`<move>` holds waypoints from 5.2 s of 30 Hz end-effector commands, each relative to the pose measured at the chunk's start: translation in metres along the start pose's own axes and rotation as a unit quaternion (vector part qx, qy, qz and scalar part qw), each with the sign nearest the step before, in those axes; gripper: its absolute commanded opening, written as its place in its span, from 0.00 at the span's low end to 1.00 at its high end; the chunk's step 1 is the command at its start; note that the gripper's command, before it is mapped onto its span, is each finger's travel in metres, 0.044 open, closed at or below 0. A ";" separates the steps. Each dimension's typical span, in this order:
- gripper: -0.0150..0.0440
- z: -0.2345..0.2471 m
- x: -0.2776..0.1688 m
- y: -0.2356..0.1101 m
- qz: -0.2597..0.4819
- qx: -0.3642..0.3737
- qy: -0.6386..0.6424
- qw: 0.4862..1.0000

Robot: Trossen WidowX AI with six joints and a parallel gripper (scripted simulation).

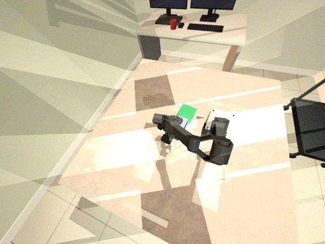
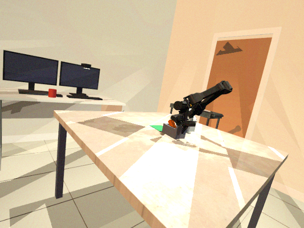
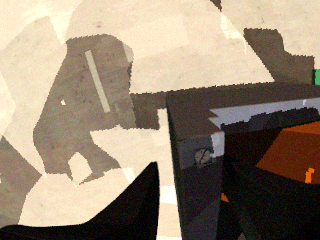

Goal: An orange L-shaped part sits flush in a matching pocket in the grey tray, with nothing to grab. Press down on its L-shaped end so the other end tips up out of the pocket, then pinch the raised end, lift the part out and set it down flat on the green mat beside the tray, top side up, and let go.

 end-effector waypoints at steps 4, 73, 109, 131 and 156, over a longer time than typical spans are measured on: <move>0.56 -0.001 -0.001 0.004 0.002 -0.002 0.005 1.000; 0.73 -0.023 0.001 -0.103 0.001 -0.007 -0.210 0.978; 0.73 -0.078 -0.006 -0.090 0.006 -0.003 -0.703 0.711; 0.73 -0.079 -0.006 -0.052 0.005 -0.003 -0.703 0.711; 0.44 -0.078 -0.006 -0.031 0.005 -0.003 -0.706 0.708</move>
Point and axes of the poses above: the point midway between the two fingers, 35 mm back from their tips, its own y axis out along the fingers, its own z axis across the jaws, x = y × z, the point moved 8 cm from there along -y, back along the fingers, and after that the axes turned 12 degrees about -y, right-handed, at the moved point
